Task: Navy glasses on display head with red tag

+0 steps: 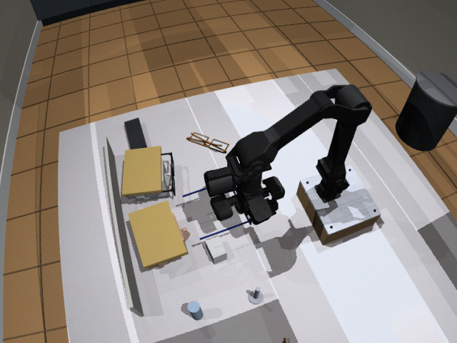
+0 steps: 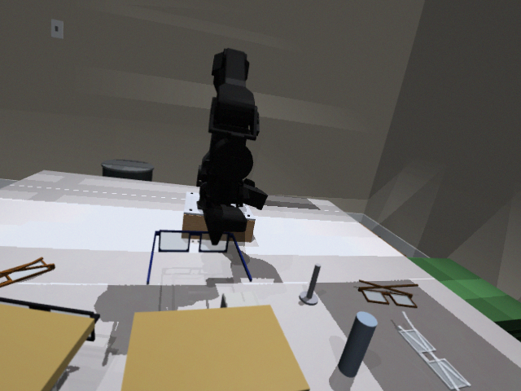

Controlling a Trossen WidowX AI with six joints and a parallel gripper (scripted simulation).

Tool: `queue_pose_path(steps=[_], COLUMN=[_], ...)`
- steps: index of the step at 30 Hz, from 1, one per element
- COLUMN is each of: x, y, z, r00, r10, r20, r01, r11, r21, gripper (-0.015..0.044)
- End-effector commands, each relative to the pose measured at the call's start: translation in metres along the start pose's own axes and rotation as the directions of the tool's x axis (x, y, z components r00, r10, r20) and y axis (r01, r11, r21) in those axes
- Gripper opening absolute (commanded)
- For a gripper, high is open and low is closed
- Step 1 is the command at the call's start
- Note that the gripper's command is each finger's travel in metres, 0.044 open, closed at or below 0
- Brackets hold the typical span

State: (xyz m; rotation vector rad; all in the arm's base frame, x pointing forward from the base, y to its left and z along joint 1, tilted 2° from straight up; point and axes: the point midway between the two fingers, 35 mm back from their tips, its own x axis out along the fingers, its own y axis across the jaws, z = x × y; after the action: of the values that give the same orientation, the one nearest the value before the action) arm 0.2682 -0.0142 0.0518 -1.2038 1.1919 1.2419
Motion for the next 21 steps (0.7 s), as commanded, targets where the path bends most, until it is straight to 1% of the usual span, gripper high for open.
queue_pose_path(steps=[1, 21], x=[0.005, 0.027], y=[0.000, 0.000], z=[0.000, 0.002], r00=[1.000, 1.000], r10=[0.000, 0.000], r20=[0.004, 0.004], r01=[0.000, 0.000], r11=[1.000, 1.000], r21=[-0.004, -0.004], gripper=[0.0000, 0.0000])
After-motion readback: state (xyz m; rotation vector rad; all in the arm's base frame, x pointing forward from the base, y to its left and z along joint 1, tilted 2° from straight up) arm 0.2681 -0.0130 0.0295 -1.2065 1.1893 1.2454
